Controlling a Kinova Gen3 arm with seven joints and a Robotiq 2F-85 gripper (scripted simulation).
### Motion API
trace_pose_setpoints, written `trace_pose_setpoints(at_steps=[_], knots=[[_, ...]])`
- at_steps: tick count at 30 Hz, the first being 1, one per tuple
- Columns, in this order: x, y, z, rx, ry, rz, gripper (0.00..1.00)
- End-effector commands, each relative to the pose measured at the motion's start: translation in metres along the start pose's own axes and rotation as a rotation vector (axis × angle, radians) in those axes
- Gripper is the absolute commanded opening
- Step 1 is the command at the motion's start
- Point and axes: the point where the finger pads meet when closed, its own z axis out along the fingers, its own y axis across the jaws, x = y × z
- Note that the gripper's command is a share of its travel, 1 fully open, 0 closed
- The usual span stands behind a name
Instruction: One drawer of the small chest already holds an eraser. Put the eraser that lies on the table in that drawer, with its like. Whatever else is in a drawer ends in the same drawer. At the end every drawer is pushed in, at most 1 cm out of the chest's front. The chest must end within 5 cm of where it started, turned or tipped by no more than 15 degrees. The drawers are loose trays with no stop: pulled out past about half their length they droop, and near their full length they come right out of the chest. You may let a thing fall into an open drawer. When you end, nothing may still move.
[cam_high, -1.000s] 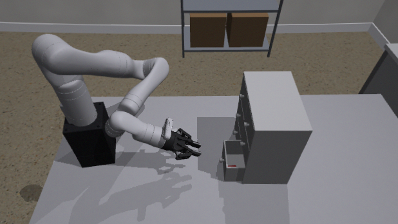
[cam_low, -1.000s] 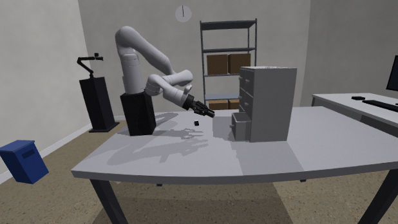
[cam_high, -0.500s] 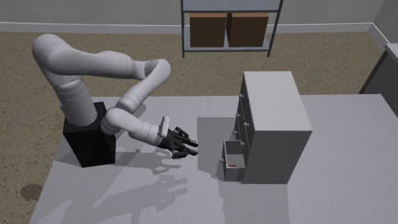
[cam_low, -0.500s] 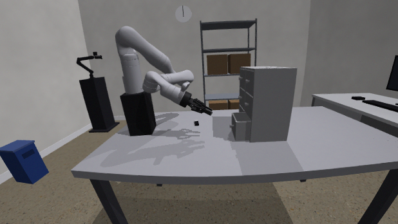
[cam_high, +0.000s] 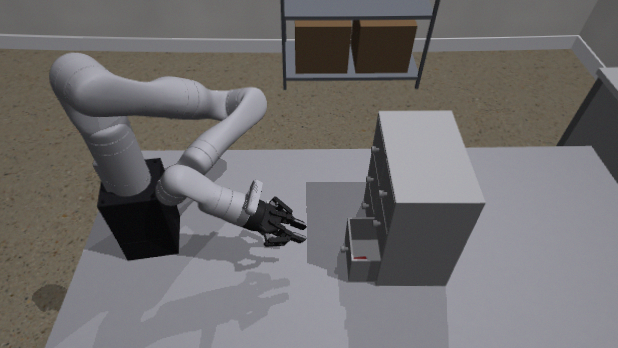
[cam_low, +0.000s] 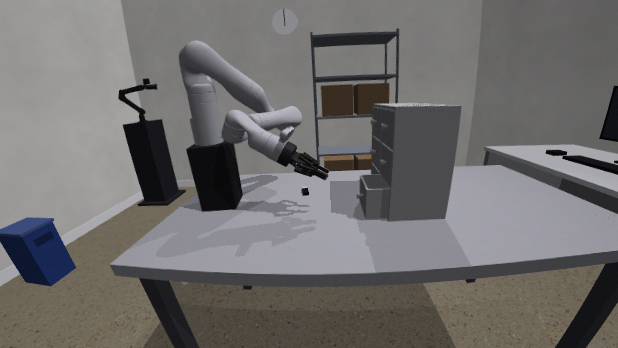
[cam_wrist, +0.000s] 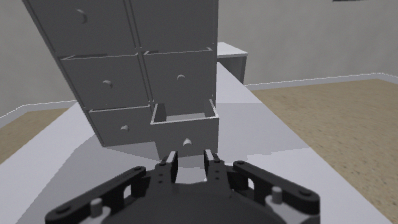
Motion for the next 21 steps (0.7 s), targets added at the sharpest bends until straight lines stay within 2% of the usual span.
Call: trace_pose_setpoints(at_steps=[1, 6, 12, 14, 21], knots=[[0.003, -0.003, -0.001, -0.011, 0.004, 0.03, 0.33], [0.004, -0.003, -0.005, -0.057, 0.002, 0.112, 0.33], [0.006, -0.003, -0.011, -0.133, 0.001, 0.246, 0.33], [0.006, -0.003, -0.011, -0.133, 0.001, 0.246, 0.33], [0.009, -0.003, -0.02, -0.243, 0.0, 0.438, 0.33]])
